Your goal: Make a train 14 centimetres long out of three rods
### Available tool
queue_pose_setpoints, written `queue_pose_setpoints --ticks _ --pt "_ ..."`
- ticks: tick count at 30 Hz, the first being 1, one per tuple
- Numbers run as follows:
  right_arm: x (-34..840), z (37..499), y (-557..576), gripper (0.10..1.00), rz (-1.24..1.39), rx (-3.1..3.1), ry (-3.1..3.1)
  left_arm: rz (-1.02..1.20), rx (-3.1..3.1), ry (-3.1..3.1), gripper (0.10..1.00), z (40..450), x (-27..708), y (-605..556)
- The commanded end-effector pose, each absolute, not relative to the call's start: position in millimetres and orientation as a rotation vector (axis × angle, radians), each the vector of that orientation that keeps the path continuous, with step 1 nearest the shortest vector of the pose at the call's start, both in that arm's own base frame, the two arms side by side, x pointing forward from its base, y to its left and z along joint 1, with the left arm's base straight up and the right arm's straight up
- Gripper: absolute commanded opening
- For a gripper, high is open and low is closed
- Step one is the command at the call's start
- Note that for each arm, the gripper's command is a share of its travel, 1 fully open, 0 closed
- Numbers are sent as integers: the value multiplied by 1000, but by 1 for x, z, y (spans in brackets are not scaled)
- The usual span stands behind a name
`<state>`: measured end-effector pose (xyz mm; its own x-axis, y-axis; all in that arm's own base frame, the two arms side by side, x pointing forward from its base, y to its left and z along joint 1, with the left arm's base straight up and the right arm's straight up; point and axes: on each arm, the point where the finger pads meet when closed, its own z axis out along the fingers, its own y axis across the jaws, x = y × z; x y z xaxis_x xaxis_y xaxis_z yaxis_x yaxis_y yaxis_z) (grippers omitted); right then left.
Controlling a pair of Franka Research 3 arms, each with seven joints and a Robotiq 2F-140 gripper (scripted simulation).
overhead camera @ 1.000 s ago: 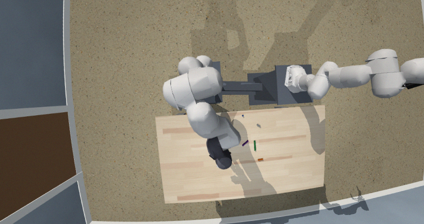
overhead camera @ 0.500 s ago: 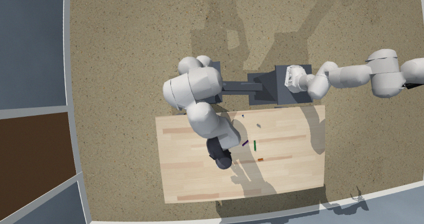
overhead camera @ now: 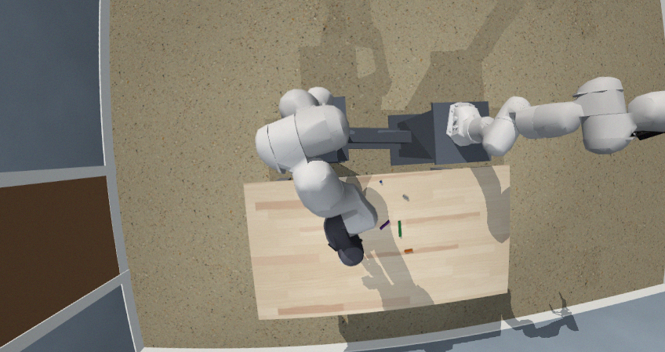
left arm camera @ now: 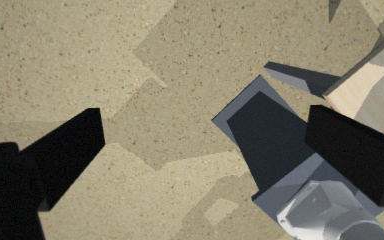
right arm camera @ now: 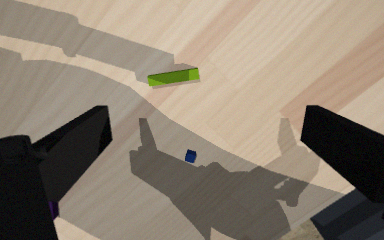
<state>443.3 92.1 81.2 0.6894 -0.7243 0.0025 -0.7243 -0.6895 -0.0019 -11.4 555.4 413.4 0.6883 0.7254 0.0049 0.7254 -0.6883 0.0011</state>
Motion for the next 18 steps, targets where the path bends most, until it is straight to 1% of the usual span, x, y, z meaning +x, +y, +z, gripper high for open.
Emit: queue_pose_setpoints --ticks 1,11,18 --pt "443 81 92 1000 -2 -2891 1230 0 -2888 -1236 1000 413 -13 554" --pt "460 87 98 1000 -21 -2917 1194 0 -2888 -1236 1000 413 -13 554" --pt "535 110 144 1000 -89 -3033 972 0 -2888 -1236 1000 413 -13 554"
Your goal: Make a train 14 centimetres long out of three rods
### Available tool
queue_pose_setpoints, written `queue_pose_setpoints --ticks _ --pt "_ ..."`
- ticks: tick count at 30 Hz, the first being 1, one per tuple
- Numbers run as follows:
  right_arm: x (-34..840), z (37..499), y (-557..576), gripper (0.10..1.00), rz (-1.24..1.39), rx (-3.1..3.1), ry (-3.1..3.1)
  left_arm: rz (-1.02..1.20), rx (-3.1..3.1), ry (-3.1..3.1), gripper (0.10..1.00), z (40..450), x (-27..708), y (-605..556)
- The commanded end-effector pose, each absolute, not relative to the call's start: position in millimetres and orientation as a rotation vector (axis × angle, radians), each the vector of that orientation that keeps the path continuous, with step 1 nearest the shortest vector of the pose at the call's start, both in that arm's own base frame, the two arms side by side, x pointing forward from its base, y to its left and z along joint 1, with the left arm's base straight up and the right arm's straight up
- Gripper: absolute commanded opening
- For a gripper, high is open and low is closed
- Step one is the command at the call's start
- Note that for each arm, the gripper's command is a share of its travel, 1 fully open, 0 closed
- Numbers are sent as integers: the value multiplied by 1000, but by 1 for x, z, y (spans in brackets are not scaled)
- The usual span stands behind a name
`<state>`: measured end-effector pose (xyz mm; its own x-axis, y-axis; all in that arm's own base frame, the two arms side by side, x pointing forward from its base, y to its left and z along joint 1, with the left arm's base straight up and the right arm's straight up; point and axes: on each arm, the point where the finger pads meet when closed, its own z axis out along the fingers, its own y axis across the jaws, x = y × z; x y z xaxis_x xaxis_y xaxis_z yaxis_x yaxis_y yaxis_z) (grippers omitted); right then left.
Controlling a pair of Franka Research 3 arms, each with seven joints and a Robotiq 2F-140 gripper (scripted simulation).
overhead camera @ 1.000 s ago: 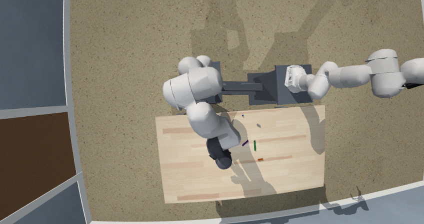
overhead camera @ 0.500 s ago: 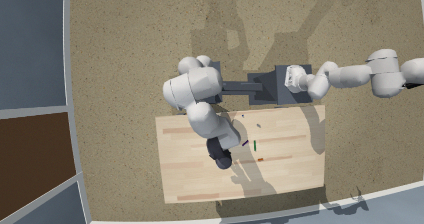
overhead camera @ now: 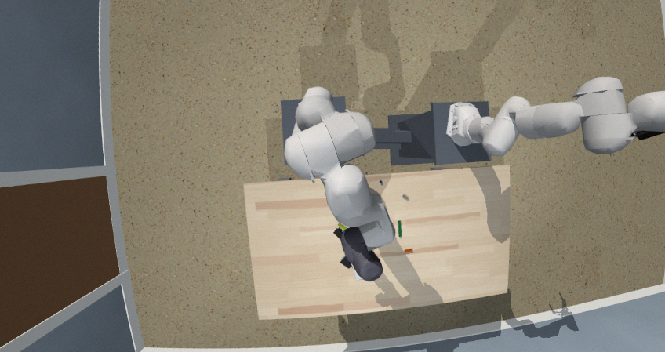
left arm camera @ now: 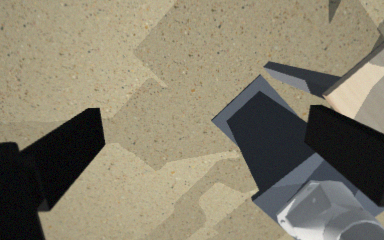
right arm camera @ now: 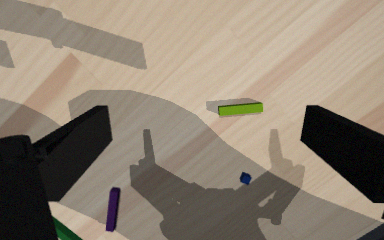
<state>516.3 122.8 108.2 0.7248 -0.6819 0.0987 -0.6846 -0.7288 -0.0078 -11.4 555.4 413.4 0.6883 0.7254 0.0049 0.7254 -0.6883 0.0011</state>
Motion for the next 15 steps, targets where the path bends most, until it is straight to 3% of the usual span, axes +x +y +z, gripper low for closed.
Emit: queue_pose_setpoints --ticks 1,15 --pt "545 112 154 1000 92 2957 -907 0 -2888 -1236 1000 413 -13 554" --pt "597 115 244 1000 99 3030 -585 0 -2888 -1236 1000 413 -13 554"
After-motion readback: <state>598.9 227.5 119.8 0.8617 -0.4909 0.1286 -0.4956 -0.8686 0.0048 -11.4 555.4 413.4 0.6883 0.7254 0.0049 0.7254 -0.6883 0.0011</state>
